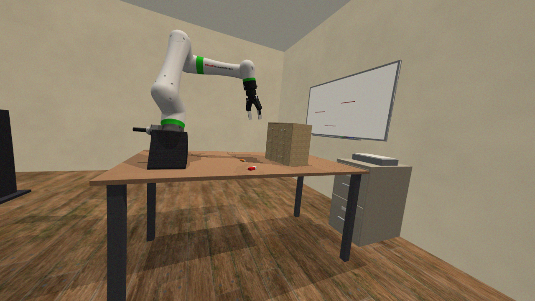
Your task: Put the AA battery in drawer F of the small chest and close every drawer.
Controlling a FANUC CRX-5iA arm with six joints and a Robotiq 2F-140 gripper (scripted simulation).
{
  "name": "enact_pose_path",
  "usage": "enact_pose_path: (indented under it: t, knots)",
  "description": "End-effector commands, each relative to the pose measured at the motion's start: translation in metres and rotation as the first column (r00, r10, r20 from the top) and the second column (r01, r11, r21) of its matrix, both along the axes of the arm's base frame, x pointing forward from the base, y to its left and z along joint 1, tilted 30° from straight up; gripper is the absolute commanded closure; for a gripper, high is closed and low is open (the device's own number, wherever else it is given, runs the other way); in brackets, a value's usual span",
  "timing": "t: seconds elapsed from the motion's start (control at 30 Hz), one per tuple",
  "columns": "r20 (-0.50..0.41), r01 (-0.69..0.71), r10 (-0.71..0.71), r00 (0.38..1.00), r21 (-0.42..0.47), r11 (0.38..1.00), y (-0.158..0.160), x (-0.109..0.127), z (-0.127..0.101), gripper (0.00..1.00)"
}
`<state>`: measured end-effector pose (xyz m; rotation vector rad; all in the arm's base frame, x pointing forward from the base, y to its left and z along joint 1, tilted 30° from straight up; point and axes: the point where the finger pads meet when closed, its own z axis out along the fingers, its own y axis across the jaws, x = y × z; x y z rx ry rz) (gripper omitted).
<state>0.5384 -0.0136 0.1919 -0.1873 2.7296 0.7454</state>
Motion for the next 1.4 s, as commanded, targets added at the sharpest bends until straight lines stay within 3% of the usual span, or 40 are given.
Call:
enact_pose_path:
  t: [0.0,0.4,0.97,1.37]
  knots:
    - [-0.115,-0.070,0.069,0.991,-0.008,0.998,-0.001,-0.006,0.006,0.00]
    - [-0.217,-0.129,0.122,0.969,-0.022,0.991,-0.008,-0.016,0.013,0.00]
    - [-0.221,-0.132,0.124,0.967,-0.023,0.991,-0.009,-0.018,0.014,0.00]
    - [-0.221,-0.132,0.124,0.967,-0.023,0.991,-0.033,-0.042,0.021,0.00]
